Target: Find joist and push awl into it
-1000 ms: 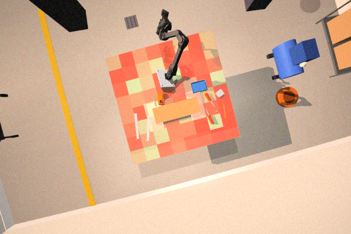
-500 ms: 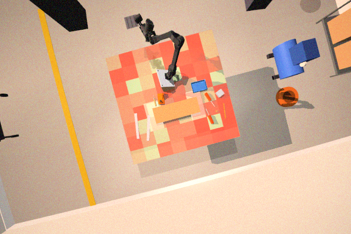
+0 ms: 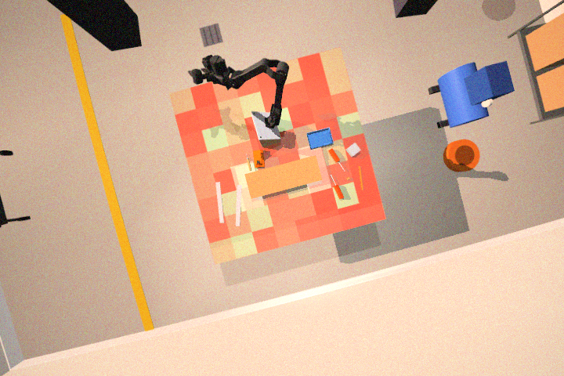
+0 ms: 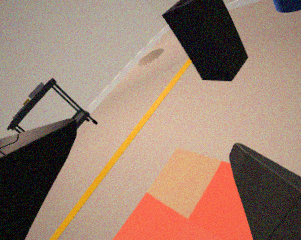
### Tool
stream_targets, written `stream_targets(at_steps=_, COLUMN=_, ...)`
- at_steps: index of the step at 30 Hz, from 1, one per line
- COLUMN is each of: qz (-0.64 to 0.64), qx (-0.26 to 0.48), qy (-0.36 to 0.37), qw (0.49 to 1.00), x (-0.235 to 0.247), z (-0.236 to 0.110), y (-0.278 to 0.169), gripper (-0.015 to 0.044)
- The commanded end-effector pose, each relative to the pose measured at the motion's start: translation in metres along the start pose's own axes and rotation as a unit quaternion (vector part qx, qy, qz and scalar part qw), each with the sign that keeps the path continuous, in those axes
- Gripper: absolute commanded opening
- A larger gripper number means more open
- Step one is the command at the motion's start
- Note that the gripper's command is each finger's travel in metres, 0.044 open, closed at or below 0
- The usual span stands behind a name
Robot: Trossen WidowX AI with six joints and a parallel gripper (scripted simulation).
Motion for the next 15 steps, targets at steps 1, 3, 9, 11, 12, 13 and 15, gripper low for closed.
stream_targets(at_steps=1, qz=-0.103, qx=0.078, qy=0.049, qw=0.990, x=0.033, z=-0.012, y=-0.052, gripper=0.0440)
stream_targets(at_steps=3, qz=-0.146, qx=0.114, qy=0.074, qw=0.980, x=0.049, z=-0.023, y=-0.080, gripper=0.0440)
stream_targets(at_steps=9, qz=-0.276, qx=0.214, qy=0.146, qw=0.926, x=0.081, z=-0.064, y=-0.157, gripper=0.0440)
stream_targets(at_steps=11, qz=-0.320, qx=0.240, qy=0.171, qw=0.900, x=0.087, z=-0.077, y=-0.178, gripper=0.0440)
stream_targets(at_steps=12, qz=-0.339, qx=0.253, qy=0.181, qw=0.888, x=0.090, z=-0.085, y=-0.192, gripper=0.0440)
stream_targets(at_steps=13, qz=-0.358, qx=0.267, qy=0.190, qw=0.874, x=0.092, z=-0.094, y=-0.205, gripper=0.0440)
stream_targets(at_steps=15, qz=-0.395, qx=0.293, qy=0.208, qw=0.846, x=0.093, z=-0.111, y=-0.230, gripper=0.0440)
Point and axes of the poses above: the point midway between the two fingers, 35 mm back from their tips, its own z axis out along the fingers, its own x axis across the jaws, y = z × x, the point moved 3 cm from there along -z, back along the fingers, and after that the axes turned 3 degrees about z, right-handed, at the moved point
